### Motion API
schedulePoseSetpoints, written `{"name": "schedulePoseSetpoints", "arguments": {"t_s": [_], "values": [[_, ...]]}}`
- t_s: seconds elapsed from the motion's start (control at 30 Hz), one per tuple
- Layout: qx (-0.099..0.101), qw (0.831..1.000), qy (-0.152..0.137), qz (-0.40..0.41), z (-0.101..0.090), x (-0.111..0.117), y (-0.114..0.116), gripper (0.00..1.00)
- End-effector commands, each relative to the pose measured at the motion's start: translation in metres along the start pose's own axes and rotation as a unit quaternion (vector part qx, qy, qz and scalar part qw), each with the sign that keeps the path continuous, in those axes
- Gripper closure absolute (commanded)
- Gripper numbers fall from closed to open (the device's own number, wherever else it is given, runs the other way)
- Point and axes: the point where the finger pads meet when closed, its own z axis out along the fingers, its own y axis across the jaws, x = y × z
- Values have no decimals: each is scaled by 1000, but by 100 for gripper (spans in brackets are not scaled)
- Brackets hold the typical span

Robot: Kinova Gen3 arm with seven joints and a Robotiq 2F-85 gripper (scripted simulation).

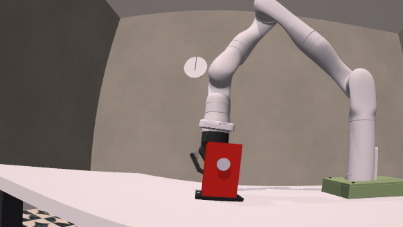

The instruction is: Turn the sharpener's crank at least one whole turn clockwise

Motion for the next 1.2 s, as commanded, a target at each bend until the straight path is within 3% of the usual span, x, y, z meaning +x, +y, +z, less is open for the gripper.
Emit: {"name": "schedulePoseSetpoints", "arguments": {"t_s": [0.0,0.63,1.17], "values": [[0,1000,0,0,0,0,0,100],[0,1000,0,0,0,0,-2,100],[0,1000,0,0,1,0,-19,100]]}}
